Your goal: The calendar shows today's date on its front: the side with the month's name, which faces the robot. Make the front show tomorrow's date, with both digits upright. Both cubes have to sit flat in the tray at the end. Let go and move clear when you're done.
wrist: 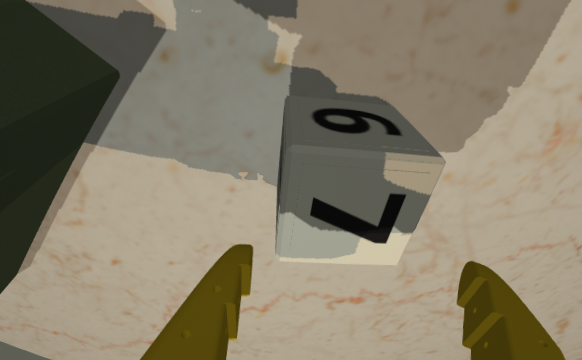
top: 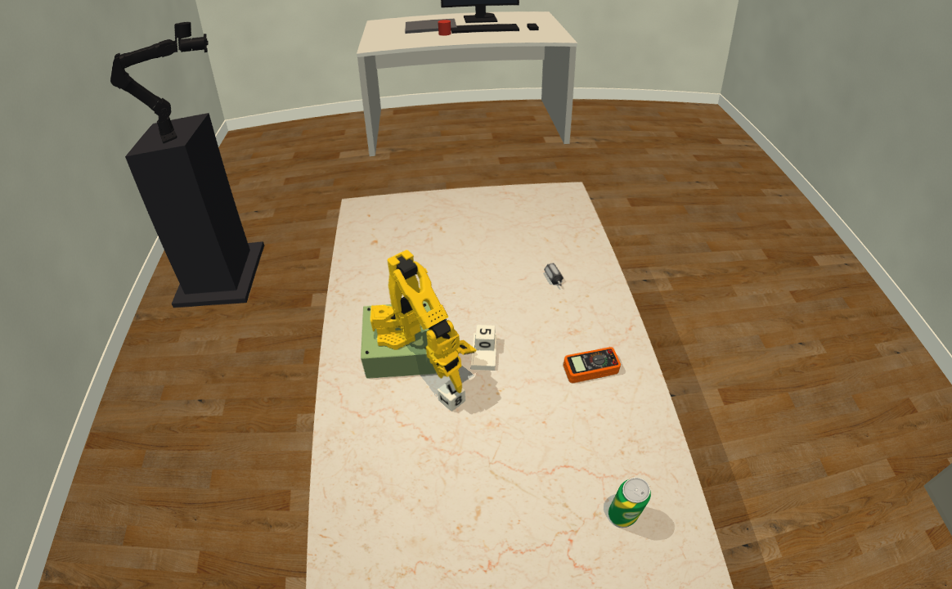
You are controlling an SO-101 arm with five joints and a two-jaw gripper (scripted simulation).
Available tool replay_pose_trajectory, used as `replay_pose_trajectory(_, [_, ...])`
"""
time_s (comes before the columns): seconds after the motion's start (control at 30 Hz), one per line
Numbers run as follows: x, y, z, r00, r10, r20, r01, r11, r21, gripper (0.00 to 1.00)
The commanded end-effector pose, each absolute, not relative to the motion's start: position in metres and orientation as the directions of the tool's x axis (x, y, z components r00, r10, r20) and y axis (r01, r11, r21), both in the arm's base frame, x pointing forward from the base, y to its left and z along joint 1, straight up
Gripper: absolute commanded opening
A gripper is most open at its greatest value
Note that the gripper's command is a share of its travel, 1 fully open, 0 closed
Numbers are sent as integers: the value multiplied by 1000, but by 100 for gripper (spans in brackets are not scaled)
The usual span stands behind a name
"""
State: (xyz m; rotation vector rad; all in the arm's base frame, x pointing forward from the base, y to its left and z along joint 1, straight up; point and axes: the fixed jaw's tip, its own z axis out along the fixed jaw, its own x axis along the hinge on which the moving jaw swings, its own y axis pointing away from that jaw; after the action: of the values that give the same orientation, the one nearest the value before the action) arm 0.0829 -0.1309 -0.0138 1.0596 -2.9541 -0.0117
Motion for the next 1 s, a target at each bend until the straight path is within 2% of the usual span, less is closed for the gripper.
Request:
replay_pose_trajectory(0.0, [82,-131,-15,-771,-637,-2,-637,771,12,35])
replay_pose_trajectory(0.53, [82,-132,-24,-771,-637,-2,-637,771,12,35])
replay_pose_trajectory(0.97, [82,-132,-44,-771,-637,-2,-637,771,12,35])
